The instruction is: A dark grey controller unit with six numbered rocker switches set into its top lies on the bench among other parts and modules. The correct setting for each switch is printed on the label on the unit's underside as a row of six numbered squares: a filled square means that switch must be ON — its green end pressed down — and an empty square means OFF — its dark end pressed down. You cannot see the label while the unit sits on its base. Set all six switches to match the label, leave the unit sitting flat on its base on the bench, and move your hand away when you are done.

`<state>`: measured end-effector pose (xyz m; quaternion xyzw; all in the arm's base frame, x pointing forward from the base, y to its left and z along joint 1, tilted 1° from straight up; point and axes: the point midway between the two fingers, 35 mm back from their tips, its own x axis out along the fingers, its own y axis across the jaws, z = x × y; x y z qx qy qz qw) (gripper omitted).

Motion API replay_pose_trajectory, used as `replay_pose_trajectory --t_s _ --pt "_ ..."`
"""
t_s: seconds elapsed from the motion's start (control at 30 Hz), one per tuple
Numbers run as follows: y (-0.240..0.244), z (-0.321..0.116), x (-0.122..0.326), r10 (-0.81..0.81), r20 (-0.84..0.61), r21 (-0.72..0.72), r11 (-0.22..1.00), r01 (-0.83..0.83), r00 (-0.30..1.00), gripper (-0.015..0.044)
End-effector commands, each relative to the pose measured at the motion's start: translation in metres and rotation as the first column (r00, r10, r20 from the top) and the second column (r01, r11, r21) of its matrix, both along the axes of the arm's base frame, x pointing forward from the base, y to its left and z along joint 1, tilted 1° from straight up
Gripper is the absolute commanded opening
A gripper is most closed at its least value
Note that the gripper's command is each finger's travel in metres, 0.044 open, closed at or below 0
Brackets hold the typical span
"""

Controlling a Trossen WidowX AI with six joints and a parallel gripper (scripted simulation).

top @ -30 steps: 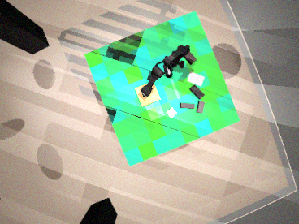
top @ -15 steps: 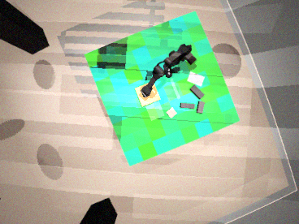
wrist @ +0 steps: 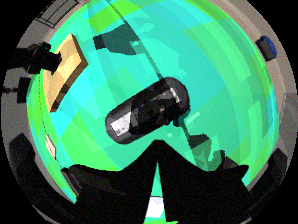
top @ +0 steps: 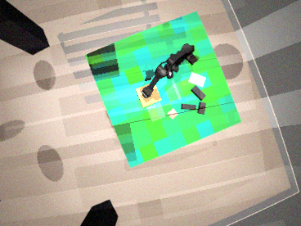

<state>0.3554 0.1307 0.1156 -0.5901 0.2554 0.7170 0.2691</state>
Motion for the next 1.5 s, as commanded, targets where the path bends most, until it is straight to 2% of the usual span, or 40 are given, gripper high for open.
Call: replay_pose_trajectory --t_s 0.0,0.93,1.03,1.13,1.23,1.33,1.47 --pt "0.0 -0.008 0.003 0.505 0.012 0.111 0.857 -0.503 0.863 0.0" --pt "0.0 -0.008 0.003 0.505 0.012 0.111 0.857 -0.503 0.863 0.0" --pt "0.001 -0.008 0.003 0.458 0.004 0.1 0.884 -0.456 0.889 0.0079" --pt "0.004 -0.009 0.001 0.246 -0.024 0.051 0.968 -0.245 0.969 0.0157" --pt "0.007 -0.009 0.0 0.005 -0.039 -0.004 1.0 -0.005 0.999 0.0236" --pt "0.01 -0.01 -0.002 -0.237 -0.038 -0.057 0.97 0.235 0.971 0.0315" --pt "0.014 -0.011 -0.004 -0.537 -0.018 -0.119 0.839 0.531 0.844 0.042"
